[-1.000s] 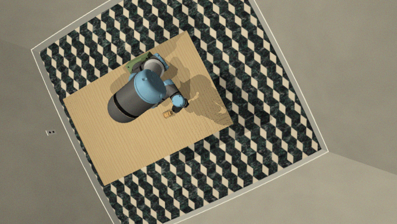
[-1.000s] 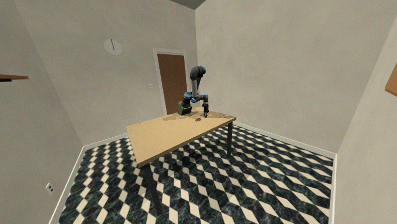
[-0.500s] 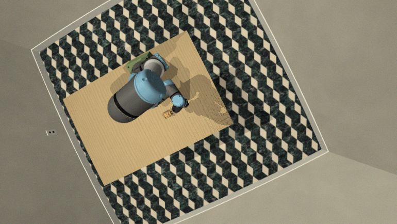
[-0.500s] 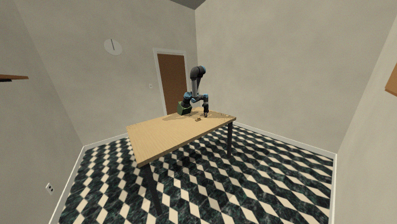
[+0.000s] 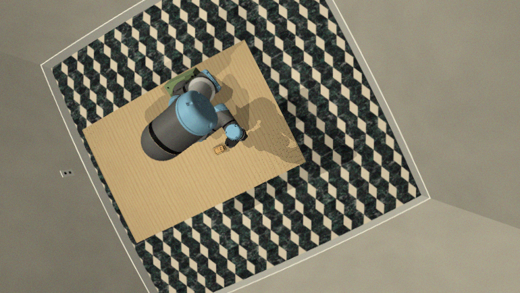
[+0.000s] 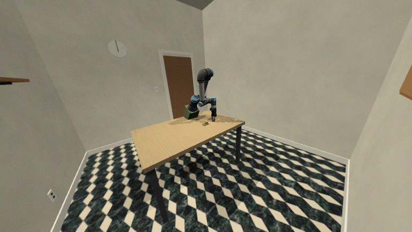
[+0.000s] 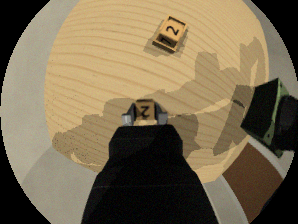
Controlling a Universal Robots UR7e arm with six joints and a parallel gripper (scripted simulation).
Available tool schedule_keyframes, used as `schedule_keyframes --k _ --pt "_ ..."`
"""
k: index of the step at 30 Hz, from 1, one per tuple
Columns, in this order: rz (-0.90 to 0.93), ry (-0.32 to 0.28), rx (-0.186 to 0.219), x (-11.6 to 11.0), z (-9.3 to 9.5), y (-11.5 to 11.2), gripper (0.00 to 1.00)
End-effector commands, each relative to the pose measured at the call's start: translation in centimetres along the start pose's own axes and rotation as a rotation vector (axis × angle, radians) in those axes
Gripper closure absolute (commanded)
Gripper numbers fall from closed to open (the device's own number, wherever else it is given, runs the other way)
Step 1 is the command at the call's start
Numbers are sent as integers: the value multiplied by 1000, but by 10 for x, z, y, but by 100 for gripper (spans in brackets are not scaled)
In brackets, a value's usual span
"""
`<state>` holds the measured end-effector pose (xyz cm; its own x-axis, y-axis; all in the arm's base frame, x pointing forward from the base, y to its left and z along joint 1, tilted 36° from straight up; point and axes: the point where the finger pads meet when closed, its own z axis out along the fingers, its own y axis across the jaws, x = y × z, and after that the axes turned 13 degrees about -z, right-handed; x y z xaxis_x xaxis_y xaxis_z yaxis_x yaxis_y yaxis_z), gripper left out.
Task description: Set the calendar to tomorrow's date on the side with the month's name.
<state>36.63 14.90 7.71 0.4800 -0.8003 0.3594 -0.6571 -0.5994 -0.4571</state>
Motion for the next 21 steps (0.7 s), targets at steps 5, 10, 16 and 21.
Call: schedule_keyframes --k 5,10,16,21 --pt "0 0 1 0 0 0 40" --pt "0 0 1 0 1 0 40" --pt "0 0 1 0 3 0 40" --pt "0 0 1 0 3 0 40"
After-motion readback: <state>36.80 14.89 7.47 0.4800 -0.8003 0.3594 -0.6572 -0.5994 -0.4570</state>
